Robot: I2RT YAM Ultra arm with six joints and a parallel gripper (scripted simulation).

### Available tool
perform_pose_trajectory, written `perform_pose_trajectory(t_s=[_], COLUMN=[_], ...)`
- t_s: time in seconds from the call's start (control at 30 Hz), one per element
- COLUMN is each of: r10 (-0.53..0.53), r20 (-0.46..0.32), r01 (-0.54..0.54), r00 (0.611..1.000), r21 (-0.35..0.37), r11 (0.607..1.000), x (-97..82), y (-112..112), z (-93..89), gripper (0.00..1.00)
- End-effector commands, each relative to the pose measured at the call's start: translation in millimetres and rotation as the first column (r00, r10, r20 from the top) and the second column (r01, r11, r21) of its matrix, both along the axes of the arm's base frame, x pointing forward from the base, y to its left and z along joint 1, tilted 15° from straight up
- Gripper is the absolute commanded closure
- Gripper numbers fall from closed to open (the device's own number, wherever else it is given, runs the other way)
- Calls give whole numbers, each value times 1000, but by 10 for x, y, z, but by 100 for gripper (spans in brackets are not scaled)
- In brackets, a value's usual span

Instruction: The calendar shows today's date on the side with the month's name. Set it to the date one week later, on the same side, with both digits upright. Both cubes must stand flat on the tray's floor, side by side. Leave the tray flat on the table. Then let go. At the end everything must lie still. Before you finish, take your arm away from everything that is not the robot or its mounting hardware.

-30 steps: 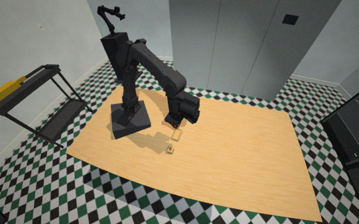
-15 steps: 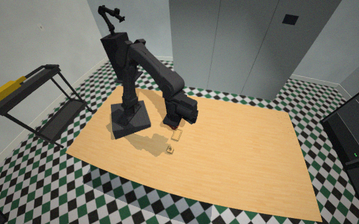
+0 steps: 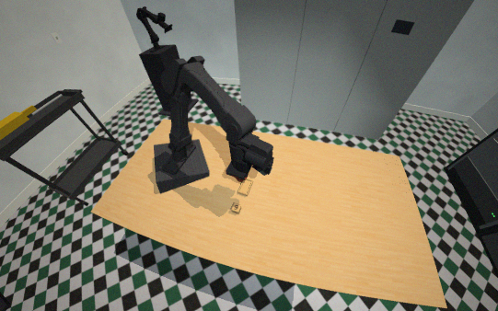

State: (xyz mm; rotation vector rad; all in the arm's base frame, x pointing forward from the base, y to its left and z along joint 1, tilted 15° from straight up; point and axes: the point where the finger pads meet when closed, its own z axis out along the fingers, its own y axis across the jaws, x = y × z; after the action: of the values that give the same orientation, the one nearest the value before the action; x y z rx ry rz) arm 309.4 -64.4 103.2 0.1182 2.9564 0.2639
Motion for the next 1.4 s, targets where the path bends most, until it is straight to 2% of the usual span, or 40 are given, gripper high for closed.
perform_pose_trajectory(t_s=[0.0, 0.23, 0.53, 1.37], r10=[-5, -5, -5, -5], r20=[33, 33, 33, 33], r01=[5, 5, 5, 5], r00=[999, 999, 999, 999], r21=[-11, -11, -10, -10], r11=[1000, 1000, 1000, 1000], x=[78, 129, 161, 166], y=[-19, 17, 39, 43], z=[-23, -252, -394, -417], gripper=[74, 74, 74, 74])
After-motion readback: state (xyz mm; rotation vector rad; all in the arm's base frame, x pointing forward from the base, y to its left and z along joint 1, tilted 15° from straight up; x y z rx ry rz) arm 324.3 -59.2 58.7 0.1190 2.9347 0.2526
